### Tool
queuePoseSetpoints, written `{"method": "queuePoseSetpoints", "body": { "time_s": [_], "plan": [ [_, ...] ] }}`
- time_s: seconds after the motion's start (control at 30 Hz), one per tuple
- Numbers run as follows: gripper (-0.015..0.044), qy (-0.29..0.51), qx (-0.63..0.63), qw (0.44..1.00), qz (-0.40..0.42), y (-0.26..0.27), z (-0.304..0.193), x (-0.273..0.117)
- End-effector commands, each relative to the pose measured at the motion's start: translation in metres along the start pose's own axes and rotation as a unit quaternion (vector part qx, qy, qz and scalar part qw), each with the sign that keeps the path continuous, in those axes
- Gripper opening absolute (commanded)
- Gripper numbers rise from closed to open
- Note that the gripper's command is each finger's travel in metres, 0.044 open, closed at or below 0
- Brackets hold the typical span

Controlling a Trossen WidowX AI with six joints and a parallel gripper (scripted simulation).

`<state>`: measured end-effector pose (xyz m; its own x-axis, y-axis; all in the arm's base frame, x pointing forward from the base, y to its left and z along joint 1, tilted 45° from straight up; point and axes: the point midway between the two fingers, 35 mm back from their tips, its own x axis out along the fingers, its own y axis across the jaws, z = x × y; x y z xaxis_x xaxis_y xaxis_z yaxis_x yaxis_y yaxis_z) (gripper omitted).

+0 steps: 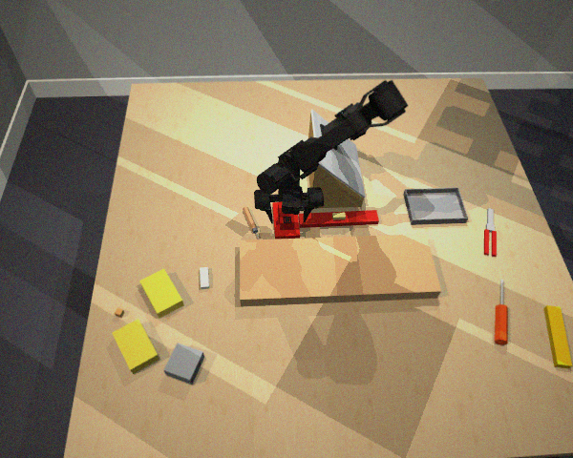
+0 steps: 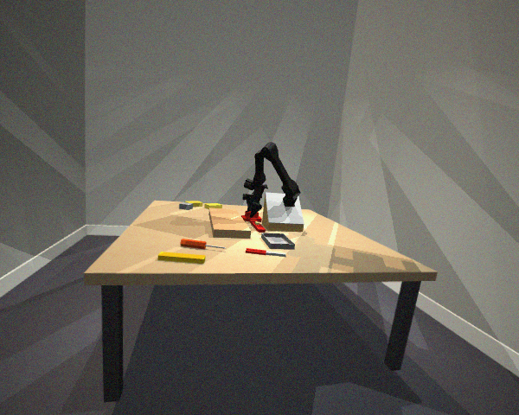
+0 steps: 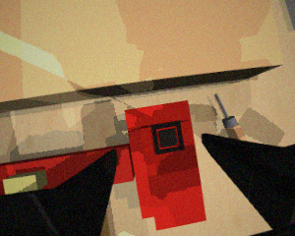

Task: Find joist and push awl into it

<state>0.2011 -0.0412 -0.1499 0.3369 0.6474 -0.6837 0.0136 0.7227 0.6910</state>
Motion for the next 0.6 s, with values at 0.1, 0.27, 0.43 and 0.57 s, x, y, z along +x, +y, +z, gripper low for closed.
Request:
{"method": "queuePoseSetpoints", "body": {
  "time_s": [0.1, 0.27, 0.43, 0.57],
  "plan": [
    [0.0348, 0.001, 0.004, 1.000, 0.005, 0.0027, -0.0036, 0.0036],
    [0.0315, 0.001, 0.004, 1.000, 0.005, 0.0027, -0.0036, 0.0036],
    [0.0281, 0.001, 0.004, 1.000, 0.005, 0.0027, -0.0036, 0.0036],
    [0.0255, 0.001, 0.004, 1.000, 0.005, 0.0027, -0.0036, 0.0036]
  ]
}}
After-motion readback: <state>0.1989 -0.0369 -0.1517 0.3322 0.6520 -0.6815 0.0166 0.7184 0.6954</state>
